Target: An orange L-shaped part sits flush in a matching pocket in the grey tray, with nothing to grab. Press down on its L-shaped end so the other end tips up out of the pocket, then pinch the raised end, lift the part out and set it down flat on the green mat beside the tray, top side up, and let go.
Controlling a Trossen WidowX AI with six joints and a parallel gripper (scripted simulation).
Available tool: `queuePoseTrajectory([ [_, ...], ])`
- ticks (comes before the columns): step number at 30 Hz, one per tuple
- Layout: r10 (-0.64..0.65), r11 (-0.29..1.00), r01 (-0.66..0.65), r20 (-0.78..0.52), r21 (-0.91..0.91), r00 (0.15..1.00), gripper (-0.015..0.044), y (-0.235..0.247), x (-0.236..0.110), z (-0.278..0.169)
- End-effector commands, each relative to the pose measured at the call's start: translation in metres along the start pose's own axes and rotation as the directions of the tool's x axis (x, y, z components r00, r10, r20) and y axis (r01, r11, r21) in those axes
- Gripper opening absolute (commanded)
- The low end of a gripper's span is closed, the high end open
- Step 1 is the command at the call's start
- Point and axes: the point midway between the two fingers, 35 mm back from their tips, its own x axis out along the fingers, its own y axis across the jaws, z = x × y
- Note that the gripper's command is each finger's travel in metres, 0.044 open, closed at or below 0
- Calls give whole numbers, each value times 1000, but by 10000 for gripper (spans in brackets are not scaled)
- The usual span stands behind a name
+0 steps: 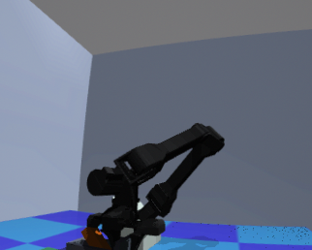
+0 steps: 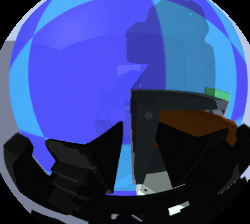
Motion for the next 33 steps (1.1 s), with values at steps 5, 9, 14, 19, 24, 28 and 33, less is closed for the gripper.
queuePoseTrajectory([
  [5,1,1000,-1,1,1,1000,180,0,0,0],
  [9,0,1000,0,0,1,1000,180,2,-2,0],
  [14,-3,1000,3,-1,6,1000,180,10,-11,-1],
  [19,-6,1000,6,-1,7,1000,180,9,-19,0],
  [24,-14,1000,14,-1,9,1000,180,1,-69,4],
  [28,-7,1000,7,-3,8,1000,180,-2,-108,-1],
  [33,-7,1000,7,-3,8,1000,180,-2,-108,-1],
])
